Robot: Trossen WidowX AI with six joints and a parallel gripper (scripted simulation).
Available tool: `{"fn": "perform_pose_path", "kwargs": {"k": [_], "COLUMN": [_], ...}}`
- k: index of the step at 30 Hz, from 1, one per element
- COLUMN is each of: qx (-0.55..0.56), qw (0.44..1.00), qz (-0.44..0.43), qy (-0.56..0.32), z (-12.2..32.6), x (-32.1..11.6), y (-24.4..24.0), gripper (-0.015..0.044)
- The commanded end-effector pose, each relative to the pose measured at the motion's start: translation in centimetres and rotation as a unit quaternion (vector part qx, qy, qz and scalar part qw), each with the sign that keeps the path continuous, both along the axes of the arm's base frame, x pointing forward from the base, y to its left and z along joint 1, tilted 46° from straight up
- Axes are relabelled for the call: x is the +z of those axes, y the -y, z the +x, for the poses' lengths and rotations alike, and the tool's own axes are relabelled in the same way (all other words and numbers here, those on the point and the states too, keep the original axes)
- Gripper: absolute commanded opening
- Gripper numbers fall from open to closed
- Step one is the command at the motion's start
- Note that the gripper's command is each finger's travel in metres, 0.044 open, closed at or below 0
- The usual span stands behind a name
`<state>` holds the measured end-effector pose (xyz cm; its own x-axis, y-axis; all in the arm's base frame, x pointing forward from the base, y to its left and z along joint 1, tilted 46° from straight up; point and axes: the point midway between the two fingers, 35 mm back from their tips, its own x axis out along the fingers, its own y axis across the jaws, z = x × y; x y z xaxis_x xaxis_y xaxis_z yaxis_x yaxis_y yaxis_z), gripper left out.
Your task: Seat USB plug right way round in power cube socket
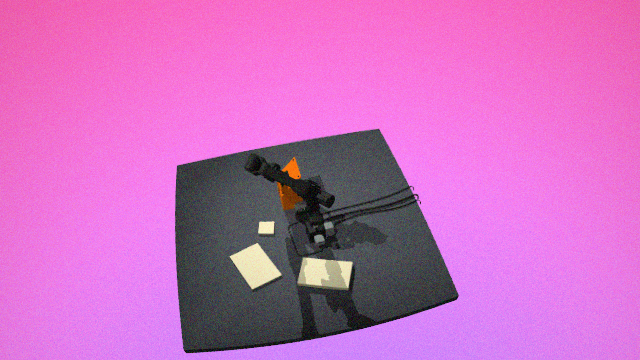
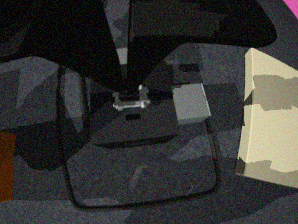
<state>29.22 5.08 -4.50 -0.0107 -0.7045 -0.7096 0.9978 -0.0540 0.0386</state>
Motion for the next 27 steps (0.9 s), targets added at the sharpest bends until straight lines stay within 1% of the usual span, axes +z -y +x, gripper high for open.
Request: {"fn": "perform_pose_path", "kwargs": {"k": [1, 27], "qx": [0.0, 0.0], "qw": [1.0, 1.0], "qz": [0.0, 0.0], "qy": [0.0, 0.0], "z": [0.01, 0.01], "x": [0.01, 0.86], "y": [-0.01, -0.88], "gripper": [0.0, 0.0]}}
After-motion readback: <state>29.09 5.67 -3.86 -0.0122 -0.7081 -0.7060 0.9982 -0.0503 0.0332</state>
